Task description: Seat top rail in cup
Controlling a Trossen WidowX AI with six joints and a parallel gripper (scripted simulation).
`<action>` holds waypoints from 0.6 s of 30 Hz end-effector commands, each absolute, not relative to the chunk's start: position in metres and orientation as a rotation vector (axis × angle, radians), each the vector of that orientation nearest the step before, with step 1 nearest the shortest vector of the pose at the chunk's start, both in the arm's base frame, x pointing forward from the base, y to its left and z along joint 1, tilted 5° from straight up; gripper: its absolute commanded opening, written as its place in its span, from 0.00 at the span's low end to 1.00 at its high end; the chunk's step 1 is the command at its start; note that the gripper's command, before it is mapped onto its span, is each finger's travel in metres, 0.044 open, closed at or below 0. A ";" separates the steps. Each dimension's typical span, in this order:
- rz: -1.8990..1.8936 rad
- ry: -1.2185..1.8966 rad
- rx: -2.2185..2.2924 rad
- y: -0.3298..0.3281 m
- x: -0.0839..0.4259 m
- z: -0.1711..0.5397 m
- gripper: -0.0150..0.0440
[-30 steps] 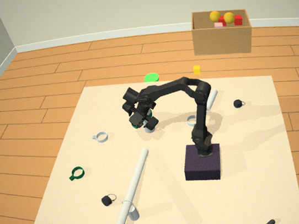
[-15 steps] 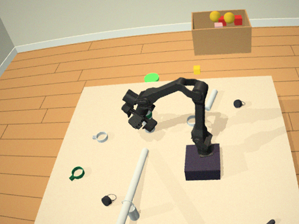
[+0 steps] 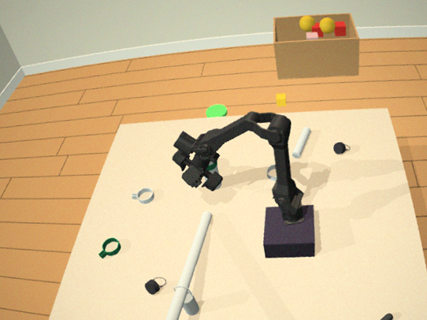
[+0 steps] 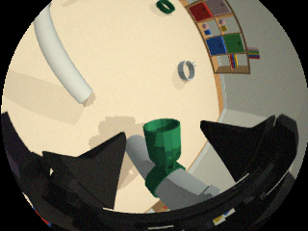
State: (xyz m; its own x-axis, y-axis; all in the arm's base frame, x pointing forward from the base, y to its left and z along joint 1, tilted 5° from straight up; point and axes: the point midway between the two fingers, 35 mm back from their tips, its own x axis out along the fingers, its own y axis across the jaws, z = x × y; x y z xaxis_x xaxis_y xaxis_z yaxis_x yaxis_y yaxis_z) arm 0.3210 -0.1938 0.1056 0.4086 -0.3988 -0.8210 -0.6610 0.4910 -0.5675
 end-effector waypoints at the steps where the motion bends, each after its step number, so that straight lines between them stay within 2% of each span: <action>1: 0.223 1.201 -1.115 -0.196 0.324 0.098 1.00; 16: 0.222 1.201 -1.115 -0.205 0.331 0.079 1.00; 18: 0.222 1.201 -1.115 -0.205 0.331 0.079 0.91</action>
